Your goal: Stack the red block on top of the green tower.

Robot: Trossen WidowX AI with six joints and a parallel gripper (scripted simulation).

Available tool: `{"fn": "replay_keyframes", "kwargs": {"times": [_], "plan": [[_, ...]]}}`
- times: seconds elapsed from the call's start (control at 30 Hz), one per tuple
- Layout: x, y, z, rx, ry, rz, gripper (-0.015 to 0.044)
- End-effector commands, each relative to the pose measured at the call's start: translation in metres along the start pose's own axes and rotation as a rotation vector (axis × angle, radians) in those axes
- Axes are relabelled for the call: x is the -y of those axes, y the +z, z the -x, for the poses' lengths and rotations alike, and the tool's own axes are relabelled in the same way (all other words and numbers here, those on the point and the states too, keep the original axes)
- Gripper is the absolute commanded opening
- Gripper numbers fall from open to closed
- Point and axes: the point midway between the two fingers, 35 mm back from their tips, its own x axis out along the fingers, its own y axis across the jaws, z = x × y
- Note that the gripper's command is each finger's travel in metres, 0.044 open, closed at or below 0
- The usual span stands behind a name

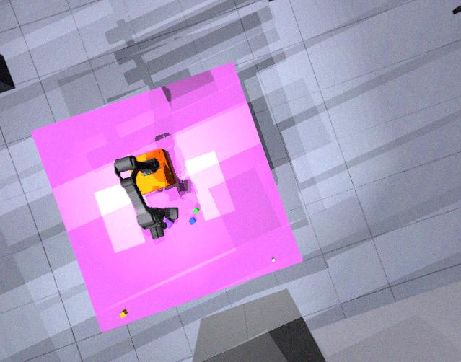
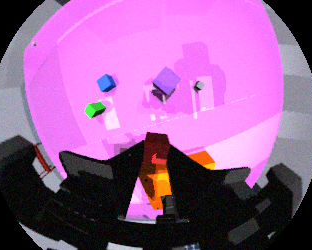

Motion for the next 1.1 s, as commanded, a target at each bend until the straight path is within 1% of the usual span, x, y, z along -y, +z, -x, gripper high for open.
{"fn": "replay_keyframes", "kwargs": {"times": [0.0, 0.37, 0.73, 0.9, 1.07], "plan": [[-0.021, 0.008, 0.001, 0.001, 0.000, -0.008, 0.0000], [-0.087, 0.021, 0.002, 0.003, 0.001, -0.019, 0.0000], [-0.153, 0.015, -0.002, 0.006, 0.005, -0.035, 0.0000], [-0.157, 0.015, -0.006, 0.006, 0.005, -0.036, 0.0000], [-0.157, 0.015, -0.029, 0.006, 0.005, -0.036, 0.0000]]}}
